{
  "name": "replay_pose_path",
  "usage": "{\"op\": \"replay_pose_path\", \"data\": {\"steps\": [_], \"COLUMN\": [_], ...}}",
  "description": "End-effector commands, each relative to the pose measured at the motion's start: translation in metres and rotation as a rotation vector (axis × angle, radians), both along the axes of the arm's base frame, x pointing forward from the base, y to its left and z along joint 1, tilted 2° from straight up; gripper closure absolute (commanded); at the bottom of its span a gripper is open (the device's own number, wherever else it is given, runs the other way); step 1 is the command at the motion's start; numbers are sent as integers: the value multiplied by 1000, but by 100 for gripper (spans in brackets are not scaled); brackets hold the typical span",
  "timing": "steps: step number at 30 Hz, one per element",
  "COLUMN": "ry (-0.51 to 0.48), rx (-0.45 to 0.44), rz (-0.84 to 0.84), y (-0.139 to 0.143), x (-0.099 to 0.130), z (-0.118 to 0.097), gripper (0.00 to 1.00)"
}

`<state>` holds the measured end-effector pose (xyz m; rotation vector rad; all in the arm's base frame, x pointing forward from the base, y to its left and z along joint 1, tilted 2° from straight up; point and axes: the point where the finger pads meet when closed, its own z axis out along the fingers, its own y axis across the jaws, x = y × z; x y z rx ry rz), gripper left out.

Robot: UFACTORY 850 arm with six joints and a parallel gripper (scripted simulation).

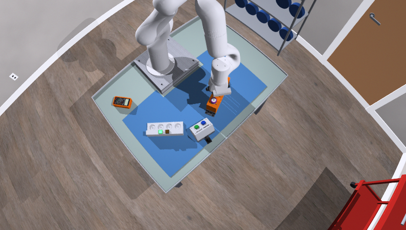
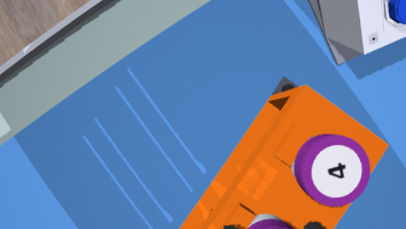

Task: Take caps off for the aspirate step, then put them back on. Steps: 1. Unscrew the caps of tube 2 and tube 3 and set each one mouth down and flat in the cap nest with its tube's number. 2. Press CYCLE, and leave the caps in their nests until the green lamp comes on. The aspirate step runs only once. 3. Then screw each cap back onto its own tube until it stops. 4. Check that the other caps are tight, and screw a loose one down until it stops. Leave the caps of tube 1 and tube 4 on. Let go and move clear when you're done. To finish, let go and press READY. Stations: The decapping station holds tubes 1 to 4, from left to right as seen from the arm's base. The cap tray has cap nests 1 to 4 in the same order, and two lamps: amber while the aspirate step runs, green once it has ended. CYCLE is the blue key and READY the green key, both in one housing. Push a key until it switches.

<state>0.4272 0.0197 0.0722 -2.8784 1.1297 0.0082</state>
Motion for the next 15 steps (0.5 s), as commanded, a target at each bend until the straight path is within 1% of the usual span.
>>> {"op": "replay_pose_path", "data": {"steps": [1, 14, 15], "ry": [5, 33, 33], "rx": [-9, 0, 0], "rz": [-126, -775, -775], "y": [0, 0, 0], "x": [1, 1, 1], "z": [0, -1, -1], "gripper": [100, 100, 100]}}
